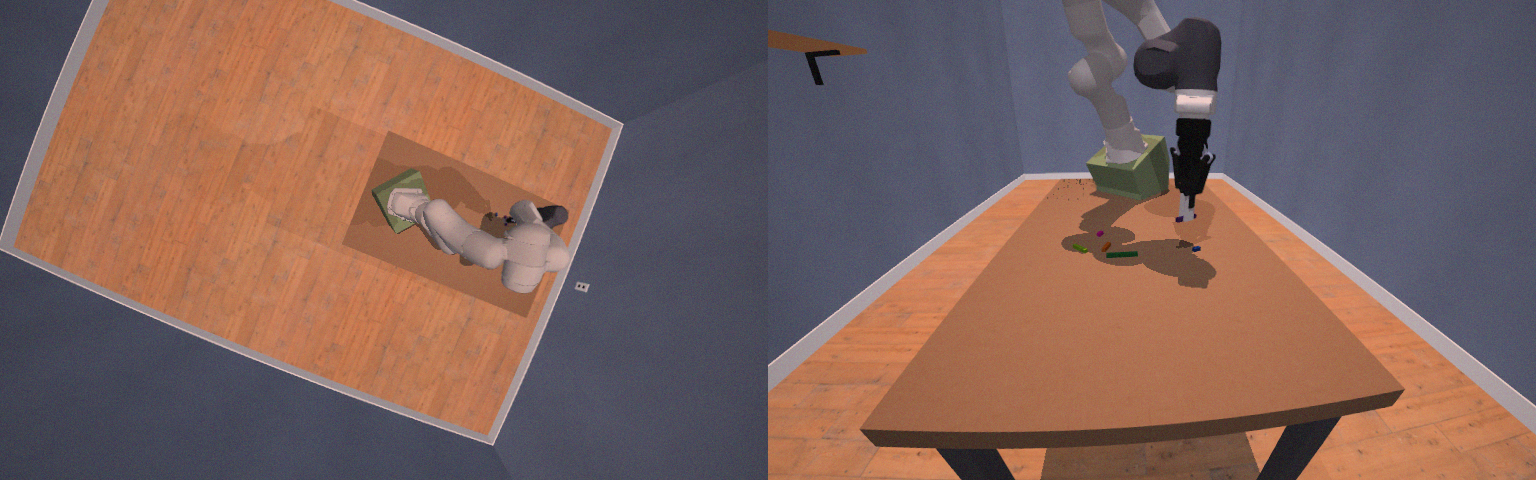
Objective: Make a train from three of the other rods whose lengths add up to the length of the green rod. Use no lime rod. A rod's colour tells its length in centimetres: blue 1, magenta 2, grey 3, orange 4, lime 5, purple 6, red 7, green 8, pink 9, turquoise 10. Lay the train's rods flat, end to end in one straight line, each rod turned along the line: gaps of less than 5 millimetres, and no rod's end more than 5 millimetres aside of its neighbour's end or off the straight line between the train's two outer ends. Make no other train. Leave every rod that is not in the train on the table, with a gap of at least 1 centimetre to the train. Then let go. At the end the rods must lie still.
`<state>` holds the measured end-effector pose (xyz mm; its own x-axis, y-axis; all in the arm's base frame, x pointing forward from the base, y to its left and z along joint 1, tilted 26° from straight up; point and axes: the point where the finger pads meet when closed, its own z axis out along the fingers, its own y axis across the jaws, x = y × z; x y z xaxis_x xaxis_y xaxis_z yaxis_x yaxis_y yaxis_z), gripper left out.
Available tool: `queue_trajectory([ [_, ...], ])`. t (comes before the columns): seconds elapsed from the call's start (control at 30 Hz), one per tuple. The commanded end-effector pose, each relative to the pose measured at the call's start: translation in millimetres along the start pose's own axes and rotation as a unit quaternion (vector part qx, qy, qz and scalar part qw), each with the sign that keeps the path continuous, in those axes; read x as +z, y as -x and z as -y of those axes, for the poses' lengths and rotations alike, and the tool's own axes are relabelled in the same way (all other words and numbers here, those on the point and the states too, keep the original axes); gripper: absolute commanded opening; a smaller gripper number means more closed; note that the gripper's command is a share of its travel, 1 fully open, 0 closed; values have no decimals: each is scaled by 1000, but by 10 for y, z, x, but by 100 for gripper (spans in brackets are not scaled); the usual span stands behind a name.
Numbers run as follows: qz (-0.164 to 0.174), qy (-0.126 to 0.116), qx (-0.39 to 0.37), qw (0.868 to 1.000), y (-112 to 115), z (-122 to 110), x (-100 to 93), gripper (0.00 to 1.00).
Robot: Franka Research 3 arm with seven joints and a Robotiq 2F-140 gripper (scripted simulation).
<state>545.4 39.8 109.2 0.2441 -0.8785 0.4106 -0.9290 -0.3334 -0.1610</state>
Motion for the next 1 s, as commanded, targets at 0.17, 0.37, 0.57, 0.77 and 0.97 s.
queue_trajectory([
  [0.17,-1,-3,12,1000,4,19,134,3],
  [0.37,-1,-3,12,1000,3,23,384,3],
  [0.57,-1,-3,12,1000,2,26,645,3],
  [0.77,-1,-3,12,1000,2,28,772,3],
  [0.97,-1,-3,12,1000,1,29,854,3],
])
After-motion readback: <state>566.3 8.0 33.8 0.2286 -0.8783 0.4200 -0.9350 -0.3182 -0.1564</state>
